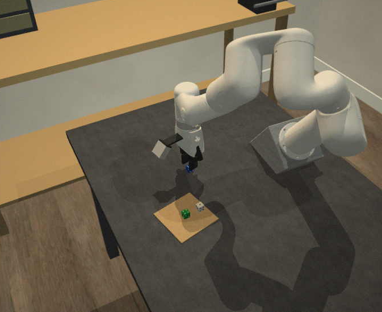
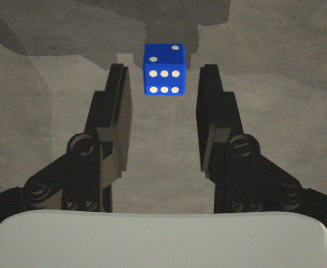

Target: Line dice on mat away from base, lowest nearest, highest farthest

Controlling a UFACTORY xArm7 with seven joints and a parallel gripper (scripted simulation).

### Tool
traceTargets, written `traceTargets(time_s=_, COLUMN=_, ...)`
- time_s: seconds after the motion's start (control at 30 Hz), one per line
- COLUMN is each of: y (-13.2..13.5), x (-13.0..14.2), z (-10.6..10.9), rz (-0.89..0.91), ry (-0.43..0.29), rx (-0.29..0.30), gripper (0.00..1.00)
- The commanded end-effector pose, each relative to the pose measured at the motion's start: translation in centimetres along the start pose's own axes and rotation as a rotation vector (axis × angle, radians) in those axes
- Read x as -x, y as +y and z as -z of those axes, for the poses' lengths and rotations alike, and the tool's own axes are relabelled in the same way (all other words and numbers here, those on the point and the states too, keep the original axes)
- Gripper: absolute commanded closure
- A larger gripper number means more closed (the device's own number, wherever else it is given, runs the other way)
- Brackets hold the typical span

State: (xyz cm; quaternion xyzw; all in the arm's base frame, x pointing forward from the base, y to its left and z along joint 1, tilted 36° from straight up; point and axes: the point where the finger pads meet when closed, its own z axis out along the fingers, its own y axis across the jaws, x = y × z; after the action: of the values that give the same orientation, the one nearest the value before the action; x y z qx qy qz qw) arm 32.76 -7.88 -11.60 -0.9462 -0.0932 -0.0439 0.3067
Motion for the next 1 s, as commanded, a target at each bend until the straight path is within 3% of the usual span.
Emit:
traceTargets(time_s=0.0, y=0.1, x=-0.1, z=0.0, rz=0.0, ry=0.003, rx=0.003, gripper=0.64)
traceTargets(time_s=0.4, y=0.1, x=-0.1, z=-1.6, rz=0.0, ry=0.003, rx=0.003, gripper=0.64)
traceTargets(time_s=0.97, y=0.2, x=-0.1, z=-2.2, rz=0.0, ry=0.003, rx=0.003, gripper=0.64)
